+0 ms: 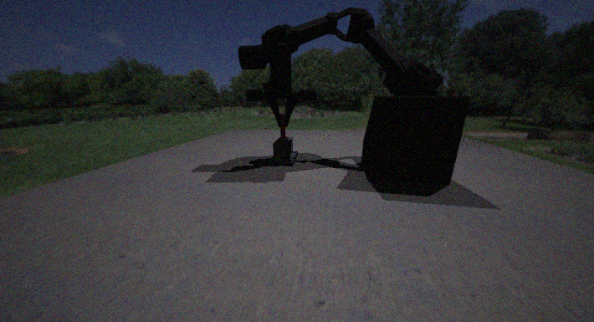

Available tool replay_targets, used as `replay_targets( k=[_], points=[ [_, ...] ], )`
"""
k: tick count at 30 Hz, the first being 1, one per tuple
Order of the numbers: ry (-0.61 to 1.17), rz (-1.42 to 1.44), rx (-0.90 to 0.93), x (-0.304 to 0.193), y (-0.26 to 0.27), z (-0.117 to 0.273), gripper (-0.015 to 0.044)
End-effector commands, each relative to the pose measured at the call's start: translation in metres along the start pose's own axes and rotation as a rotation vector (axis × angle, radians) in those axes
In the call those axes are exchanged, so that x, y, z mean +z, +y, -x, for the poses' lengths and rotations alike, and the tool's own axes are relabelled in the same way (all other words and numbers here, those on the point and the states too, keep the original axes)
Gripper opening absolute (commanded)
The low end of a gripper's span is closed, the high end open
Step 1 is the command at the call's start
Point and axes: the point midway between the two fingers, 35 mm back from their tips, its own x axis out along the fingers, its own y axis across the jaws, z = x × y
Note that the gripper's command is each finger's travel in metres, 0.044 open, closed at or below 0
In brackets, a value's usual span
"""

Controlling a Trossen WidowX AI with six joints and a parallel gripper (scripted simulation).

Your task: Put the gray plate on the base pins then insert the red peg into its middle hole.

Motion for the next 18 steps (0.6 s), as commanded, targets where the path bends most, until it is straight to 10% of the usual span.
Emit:
replay_targets(
  k=[1, 18],
  points=[
    [0.0, 0.0, 0.0, 0.0, 0.0, 0.0001, 0.015],
    [-0.007, 0.011, -0.001, -0.0009, 0.0004, 0.0054, 0.015]
  ],
)
